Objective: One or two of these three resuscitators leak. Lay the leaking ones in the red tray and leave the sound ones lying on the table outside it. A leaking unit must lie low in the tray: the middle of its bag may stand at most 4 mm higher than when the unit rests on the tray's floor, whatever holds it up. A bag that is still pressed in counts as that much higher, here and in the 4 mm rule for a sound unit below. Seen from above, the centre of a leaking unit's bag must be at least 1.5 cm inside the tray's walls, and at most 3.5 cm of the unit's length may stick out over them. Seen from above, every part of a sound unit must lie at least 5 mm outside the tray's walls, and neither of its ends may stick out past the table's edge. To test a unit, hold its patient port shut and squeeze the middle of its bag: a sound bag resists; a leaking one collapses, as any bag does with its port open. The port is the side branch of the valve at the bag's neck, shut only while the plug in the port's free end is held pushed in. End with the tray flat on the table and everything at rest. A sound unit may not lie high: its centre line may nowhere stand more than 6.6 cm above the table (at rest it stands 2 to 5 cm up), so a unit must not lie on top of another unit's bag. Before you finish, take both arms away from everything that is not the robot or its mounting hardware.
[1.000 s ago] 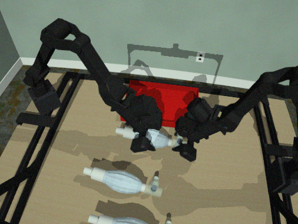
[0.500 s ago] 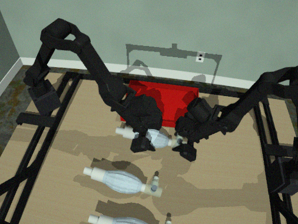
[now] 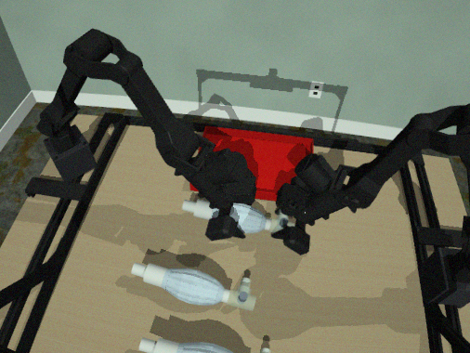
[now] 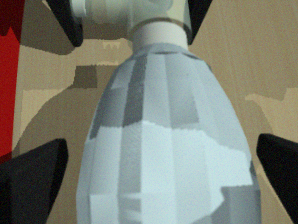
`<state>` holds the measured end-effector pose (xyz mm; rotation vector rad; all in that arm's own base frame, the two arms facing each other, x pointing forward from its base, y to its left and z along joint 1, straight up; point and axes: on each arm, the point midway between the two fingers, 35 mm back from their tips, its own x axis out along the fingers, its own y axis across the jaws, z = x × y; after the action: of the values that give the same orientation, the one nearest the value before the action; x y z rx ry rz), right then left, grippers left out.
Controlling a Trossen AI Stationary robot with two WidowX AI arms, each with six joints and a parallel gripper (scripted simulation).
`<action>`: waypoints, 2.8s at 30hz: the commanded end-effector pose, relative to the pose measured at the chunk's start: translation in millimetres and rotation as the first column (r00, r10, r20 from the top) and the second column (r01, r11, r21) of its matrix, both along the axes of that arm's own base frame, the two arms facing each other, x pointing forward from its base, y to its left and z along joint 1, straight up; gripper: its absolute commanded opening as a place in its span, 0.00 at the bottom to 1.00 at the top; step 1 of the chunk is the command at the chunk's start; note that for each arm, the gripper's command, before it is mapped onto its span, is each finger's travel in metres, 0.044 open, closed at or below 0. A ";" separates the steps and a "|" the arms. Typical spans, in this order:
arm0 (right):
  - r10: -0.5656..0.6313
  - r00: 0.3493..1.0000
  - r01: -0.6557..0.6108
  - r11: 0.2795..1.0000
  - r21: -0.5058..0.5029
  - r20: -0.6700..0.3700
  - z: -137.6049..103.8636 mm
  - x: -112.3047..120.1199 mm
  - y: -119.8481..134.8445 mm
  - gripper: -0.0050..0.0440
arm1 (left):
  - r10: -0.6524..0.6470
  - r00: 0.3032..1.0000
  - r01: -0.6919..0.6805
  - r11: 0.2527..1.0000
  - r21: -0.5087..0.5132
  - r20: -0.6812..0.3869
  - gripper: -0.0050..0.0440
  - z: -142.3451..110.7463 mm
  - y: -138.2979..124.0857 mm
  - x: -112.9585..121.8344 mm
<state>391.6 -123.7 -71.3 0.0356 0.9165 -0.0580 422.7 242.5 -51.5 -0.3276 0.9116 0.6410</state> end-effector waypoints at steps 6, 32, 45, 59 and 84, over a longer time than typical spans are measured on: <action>0.003 1.000 -0.003 1.000 0.001 -0.001 -0.1 -0.3 0.6 1.00 | 0.001 1.000 -0.001 1.000 0.000 0.003 1.00 1.0 0.3 0.5; 0.003 1.000 -0.003 1.000 0.001 0.000 -0.2 -0.3 0.5 1.00 | 0.001 1.000 -0.001 1.000 0.000 0.001 1.00 0.6 0.2 0.2; 0.002 1.000 -0.002 1.000 0.000 0.000 -0.2 -0.2 0.2 1.00 | 0.002 1.000 -0.002 1.000 -0.001 -0.001 1.00 -0.2 -0.1 -0.1; 0.001 1.000 -0.001 1.000 0.000 0.000 89.9 0.2 -0.1 1.00 | 0.003 1.000 -0.003 1.000 0.000 -0.001 1.00 0.2 0.2 -0.3; 0.025 0.937 0.025 0.990 -0.138 0.348 235.8 -26.6 10.3 1.00 | 0.002 1.000 -0.002 1.000 0.000 0.000 1.00 0.1 0.0 -0.2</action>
<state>375.1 -117.7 161.5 -0.0794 0.5649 -0.1124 422.6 242.2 -51.7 -0.3275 0.9129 0.6405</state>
